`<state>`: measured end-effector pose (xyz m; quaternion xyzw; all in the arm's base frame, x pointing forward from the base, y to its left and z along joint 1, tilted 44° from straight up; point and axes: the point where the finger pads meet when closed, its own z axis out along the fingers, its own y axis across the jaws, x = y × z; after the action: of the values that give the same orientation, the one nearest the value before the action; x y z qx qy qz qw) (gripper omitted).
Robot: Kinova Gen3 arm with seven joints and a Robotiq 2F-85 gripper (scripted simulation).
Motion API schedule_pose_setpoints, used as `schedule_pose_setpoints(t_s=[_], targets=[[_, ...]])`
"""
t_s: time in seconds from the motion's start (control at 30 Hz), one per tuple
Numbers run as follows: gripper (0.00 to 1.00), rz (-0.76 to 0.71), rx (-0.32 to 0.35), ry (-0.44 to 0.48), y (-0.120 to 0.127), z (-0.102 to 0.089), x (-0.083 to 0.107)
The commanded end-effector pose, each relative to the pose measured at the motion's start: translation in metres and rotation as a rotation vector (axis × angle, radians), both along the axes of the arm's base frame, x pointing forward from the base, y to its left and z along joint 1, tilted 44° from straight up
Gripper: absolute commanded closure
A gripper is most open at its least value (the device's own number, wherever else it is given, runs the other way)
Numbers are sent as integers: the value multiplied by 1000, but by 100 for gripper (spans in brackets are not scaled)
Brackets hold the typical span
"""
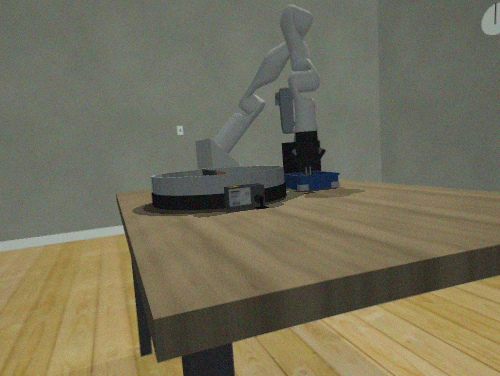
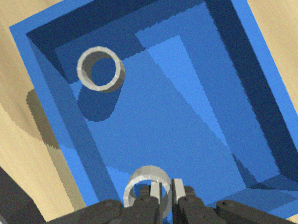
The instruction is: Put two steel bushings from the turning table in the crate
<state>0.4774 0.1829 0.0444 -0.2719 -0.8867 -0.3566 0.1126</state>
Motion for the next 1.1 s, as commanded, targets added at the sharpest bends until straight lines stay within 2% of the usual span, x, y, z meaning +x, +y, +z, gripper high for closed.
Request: schedule_pose_setpoints(t_s=[0.0,0.2,1.07], targets=[[100,-1,0,-1,-1,0,1],[100,-1,0,-1,5,-6,1],[100,-1,0,-1,11,-12,0]])
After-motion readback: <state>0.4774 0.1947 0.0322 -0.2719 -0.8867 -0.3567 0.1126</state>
